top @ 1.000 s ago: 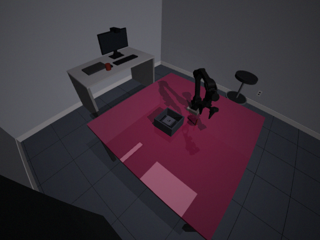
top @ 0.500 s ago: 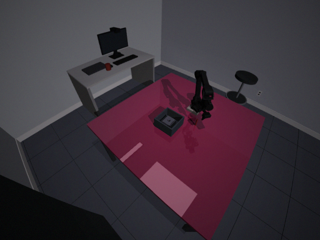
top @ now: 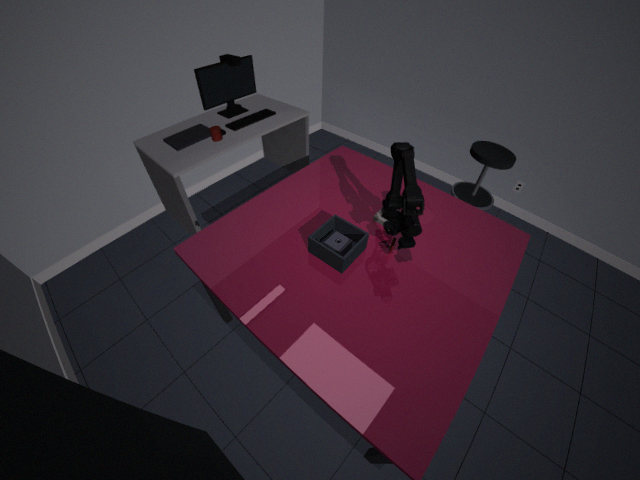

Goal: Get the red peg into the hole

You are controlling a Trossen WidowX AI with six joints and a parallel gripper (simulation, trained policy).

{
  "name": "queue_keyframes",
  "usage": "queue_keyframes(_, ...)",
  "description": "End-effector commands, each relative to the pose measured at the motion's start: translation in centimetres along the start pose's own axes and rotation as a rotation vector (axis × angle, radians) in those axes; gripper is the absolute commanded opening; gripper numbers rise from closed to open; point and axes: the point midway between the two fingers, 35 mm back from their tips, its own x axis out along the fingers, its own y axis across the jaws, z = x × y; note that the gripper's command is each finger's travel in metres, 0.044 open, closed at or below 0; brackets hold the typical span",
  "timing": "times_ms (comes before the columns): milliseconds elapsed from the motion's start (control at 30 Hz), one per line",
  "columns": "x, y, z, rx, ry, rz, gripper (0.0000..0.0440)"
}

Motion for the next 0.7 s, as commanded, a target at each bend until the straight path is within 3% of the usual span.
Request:
queue_keyframes(0,1.7,0.1,0.0,0.012,-0.015,-0.007,0.044)
queue_keyframes(233,4.3,0.2,0.2,0.01,-0.037,-0.015,0.042)
queue_keyframes(667,6.8,-0.6,0.0,0.013,-0.023,-0.085,0.0088)
